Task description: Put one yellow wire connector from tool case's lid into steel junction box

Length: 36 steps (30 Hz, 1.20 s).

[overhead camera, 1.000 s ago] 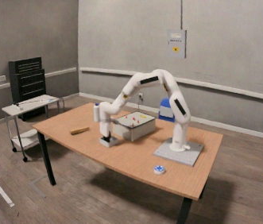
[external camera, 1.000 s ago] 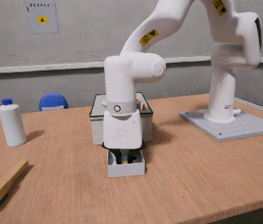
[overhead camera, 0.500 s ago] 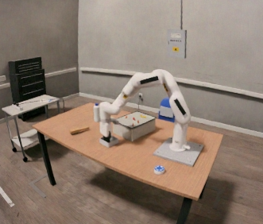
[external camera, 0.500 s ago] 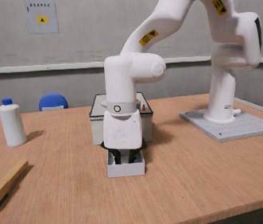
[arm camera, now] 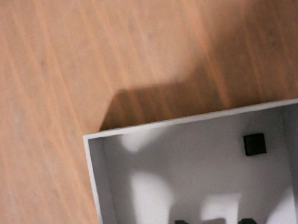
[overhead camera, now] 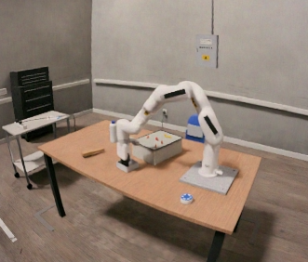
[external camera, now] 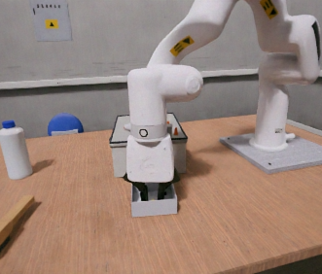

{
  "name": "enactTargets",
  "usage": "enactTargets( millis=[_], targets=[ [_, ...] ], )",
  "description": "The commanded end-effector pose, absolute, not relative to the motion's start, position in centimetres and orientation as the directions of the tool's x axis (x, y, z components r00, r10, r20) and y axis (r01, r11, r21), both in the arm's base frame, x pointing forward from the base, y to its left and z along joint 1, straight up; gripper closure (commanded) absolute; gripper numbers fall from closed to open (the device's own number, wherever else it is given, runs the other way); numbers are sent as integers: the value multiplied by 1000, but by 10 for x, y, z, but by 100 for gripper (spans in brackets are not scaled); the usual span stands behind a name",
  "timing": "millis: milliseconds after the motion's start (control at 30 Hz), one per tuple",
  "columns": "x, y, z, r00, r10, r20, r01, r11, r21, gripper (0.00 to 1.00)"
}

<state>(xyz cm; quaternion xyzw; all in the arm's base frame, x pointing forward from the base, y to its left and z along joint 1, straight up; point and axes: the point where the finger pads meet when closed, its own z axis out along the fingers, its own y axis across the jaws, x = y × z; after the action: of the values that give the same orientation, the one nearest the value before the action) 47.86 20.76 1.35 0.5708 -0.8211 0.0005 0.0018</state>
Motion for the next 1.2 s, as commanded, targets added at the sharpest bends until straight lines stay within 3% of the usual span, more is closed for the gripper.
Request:
enactTargets(
  millis=[0,700,1167],
  targets=[
    [480,208,15,-348,-937,0,-937,348,-2,70],
    [480,208,20,-348,-937,0,-937,348,-2,70],
    [480,208,162,-348,-937,0,-937,348,-2,70]
  ],
)
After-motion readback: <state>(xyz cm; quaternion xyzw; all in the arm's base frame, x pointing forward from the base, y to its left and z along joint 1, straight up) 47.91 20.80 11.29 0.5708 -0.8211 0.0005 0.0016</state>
